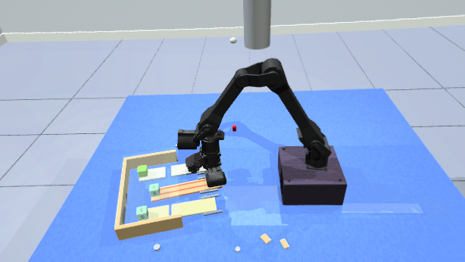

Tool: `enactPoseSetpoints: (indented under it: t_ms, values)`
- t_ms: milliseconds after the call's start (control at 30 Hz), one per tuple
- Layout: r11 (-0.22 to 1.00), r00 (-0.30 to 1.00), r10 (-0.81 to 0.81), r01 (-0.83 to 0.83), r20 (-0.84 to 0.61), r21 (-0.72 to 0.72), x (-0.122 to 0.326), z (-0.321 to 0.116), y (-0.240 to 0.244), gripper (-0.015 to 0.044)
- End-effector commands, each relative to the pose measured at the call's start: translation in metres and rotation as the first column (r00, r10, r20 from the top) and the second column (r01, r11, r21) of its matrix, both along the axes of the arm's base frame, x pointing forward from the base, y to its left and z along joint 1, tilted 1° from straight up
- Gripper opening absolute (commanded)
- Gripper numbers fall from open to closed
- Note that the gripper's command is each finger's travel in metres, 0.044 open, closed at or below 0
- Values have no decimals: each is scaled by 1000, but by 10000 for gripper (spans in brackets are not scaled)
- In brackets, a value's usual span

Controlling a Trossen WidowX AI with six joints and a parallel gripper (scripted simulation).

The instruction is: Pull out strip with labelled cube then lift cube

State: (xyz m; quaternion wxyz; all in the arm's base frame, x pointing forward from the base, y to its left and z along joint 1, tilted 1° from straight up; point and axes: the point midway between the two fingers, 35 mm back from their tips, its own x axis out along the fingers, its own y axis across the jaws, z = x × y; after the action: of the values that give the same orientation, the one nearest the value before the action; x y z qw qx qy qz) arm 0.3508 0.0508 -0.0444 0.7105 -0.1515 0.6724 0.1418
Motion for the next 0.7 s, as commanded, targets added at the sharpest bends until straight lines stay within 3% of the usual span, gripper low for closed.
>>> enactPoseSetpoints:
  t_ms: [0,667]
  values:
    - [1000,1000,2,-2,-19,-3,-11,-4,-4,0]
    - [1000,1000,2,-2,-22,-4,-39,-6,-15,0]
